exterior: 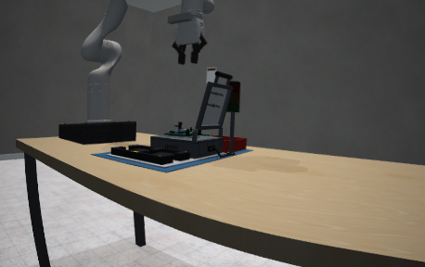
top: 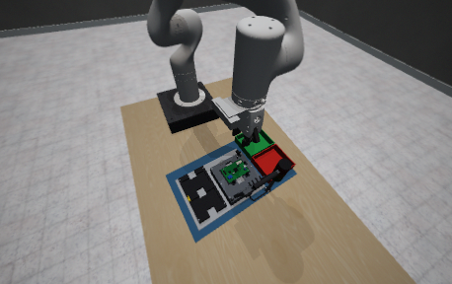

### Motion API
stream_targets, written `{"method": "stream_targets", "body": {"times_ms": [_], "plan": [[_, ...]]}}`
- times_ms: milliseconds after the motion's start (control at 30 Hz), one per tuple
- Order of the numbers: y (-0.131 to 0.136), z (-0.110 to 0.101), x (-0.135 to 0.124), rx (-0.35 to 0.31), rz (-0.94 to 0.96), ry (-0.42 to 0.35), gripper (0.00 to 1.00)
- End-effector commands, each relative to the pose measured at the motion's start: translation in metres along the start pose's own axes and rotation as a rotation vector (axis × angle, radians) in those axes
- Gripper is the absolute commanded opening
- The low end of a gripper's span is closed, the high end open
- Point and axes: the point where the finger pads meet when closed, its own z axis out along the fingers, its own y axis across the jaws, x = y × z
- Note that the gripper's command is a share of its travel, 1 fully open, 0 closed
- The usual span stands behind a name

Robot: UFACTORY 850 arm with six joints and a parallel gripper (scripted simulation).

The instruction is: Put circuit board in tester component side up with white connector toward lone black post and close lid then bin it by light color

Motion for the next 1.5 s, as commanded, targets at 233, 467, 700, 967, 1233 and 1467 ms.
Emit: {"method": "stream_targets", "body": {"times_ms": [233,467,700,967,1233,1467], "plan": [[-0.058,-0.001,0.0,0.002,0.0,0.0,0.52],[-0.1,-0.001,0.0,0.002,0.0,0.0,0.52],[-0.134,-0.001,0.0,0.002,0.0,0.0,0.52],[-0.145,-0.001,0.0,0.002,0.0,0.0,0.52],[-0.145,0.001,0.0,0.002,0.0,0.0,0.52],[-0.145,0.009,0.0,0.002,0.0,0.0,0.52]]}}
